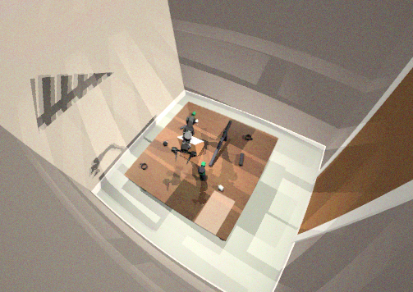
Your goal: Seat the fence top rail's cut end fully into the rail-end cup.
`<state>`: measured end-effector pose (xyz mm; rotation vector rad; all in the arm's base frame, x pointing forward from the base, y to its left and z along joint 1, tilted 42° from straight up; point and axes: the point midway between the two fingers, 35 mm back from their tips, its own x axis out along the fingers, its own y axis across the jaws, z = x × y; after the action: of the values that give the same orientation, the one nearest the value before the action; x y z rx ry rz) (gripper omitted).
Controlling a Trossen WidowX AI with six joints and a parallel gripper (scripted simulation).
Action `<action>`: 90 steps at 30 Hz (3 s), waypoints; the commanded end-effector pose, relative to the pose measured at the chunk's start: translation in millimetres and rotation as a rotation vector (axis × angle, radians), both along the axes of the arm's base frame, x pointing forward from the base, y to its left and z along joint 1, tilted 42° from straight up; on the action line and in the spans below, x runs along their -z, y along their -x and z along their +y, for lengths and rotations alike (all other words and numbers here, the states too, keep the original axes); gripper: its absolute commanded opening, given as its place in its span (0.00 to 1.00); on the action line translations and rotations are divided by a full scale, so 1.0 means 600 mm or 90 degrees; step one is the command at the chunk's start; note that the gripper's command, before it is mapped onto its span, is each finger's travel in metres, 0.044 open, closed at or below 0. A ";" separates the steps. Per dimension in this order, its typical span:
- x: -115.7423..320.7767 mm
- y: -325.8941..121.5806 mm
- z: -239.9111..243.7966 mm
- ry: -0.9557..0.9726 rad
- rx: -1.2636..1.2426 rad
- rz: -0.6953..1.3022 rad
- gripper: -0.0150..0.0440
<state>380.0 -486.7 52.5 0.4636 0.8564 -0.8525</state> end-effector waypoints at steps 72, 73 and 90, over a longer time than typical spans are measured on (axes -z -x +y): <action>0.206 0.141 0.637 0.444 -1.575 -0.344 1.00; 0.206 0.141 0.637 0.444 -1.575 -0.344 1.00; 0.243 0.146 0.669 0.445 -1.575 -0.345 1.00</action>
<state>298.7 -99.3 -81.8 -0.9955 0.0829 1.2481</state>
